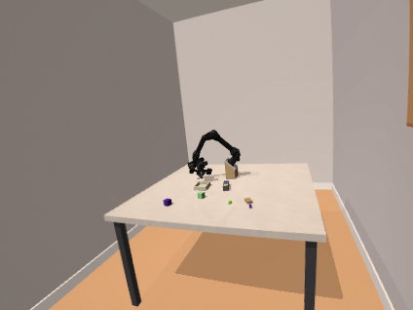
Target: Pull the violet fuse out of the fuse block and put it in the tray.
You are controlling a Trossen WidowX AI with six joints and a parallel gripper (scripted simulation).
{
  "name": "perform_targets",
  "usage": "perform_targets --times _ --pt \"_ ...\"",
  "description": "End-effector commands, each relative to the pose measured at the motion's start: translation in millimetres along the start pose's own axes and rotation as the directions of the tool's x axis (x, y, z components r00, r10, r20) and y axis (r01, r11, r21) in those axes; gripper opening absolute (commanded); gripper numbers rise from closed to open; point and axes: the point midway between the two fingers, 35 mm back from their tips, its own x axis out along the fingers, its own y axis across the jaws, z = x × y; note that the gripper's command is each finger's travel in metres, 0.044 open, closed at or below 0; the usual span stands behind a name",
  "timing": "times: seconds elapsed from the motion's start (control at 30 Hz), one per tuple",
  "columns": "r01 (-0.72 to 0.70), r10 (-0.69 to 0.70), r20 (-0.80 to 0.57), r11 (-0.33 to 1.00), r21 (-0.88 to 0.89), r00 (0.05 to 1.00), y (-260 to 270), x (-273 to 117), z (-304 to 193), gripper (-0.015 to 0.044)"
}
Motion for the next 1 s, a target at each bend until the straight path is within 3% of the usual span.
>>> perform_targets --times 0.0,0.3,0.4,0.47,0.73,0.97 --pt "0.000 0.000 0.000 1.000 0.000 1.000 -0.7 -1.4 2.0 0.0000" --pt "0.001 -0.001 -0.001 1.000 0.000 1.000 -7.8 -17.8 26.4 0.0000" --pt "-0.033 0.033 -0.034 0.999 -0.009 0.999 -4.9 -12.6 29.8 0.0074" --pt "-0.077 0.074 -0.077 0.997 -0.032 0.994 -1.8 -7.6 37.1 0.0074" --pt "-0.416 0.296 -0.404 0.875 -0.249 0.865 33.2 46.2 91.9 0.0074" --pt "-0.682 0.327 -0.666 0.625 -0.380 0.671 87.7 93.7 132.3 0.0074"
